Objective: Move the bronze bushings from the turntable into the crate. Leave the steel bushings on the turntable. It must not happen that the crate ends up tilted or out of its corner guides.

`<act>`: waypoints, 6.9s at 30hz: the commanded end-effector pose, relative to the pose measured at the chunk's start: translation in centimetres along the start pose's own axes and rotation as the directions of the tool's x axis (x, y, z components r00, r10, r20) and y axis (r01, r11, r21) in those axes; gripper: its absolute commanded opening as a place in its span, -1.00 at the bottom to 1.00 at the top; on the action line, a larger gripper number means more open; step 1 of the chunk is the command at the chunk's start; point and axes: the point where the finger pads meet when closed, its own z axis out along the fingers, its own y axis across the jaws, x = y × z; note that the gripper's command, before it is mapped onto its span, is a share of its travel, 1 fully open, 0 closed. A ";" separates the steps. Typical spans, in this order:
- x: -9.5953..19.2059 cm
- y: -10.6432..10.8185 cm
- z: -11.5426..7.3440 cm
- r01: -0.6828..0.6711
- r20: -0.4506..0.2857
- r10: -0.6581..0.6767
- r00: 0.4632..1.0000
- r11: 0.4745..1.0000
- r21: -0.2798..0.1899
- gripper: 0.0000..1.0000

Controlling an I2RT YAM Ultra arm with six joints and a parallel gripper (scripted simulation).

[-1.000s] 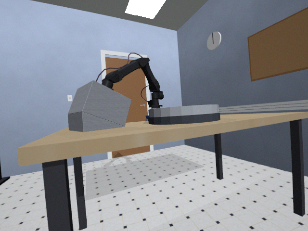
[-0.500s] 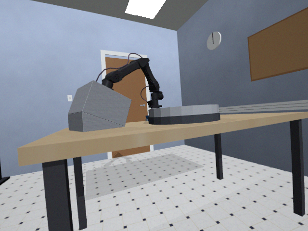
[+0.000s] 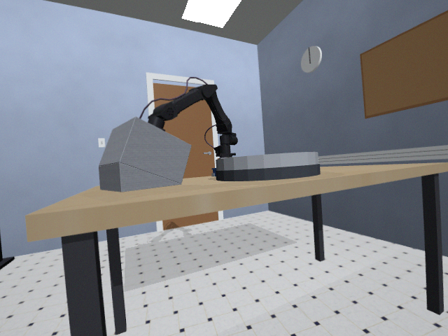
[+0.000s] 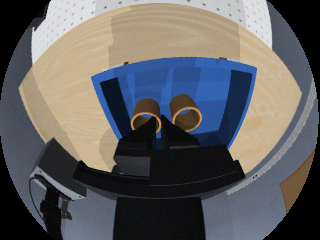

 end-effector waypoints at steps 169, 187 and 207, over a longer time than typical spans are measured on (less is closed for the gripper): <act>-0.6 -0.2 -9.1 0.007 0.007 -0.007 1.000 1.000 0.003 -0.68; -0.6 -0.2 -9.1 0.007 0.007 -0.007 1.000 1.000 0.003 -0.68; -0.6 -0.2 -9.1 0.007 0.007 -0.007 1.000 1.000 0.003 -0.68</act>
